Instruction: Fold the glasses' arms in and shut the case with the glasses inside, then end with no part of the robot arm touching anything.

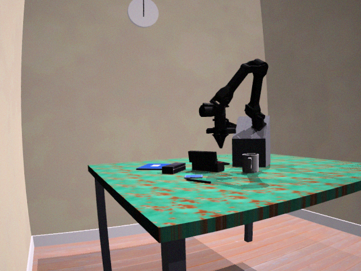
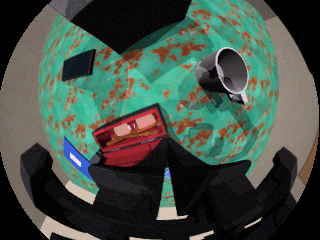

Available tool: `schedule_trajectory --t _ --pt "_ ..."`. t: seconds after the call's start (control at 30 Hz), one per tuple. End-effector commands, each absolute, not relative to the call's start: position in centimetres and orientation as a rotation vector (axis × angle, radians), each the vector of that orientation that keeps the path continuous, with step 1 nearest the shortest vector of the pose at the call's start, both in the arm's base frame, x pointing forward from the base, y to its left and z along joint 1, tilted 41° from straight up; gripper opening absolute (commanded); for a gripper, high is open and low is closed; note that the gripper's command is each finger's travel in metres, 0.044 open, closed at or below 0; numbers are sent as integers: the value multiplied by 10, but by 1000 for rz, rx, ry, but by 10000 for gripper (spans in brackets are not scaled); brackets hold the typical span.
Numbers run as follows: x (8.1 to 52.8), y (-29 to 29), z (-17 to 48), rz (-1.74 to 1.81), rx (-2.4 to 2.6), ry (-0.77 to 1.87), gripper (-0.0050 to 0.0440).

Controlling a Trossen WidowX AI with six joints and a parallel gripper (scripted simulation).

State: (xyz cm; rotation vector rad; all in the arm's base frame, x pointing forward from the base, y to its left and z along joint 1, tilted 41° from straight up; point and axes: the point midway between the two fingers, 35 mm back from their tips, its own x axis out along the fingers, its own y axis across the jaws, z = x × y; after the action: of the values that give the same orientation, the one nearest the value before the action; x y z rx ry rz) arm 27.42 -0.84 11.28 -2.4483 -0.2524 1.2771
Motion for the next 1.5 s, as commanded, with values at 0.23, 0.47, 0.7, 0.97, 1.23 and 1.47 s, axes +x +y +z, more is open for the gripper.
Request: schedule_trajectory --t 0.23,0.47,0.7,0.97,1.23,1.47 --pt "295 -87 108 1267 -2391 -197 0" --pt "297 -108 104 1254 -2378 -187 0" --pt "326 -92 67 1254 -2378 -187 0" --pt "326 -92 67 1254 -2378 -187 0" --pt "329 -86 62 1254 -2378 -187 0" --pt "332 -80 58 1254 -2378 -187 0"
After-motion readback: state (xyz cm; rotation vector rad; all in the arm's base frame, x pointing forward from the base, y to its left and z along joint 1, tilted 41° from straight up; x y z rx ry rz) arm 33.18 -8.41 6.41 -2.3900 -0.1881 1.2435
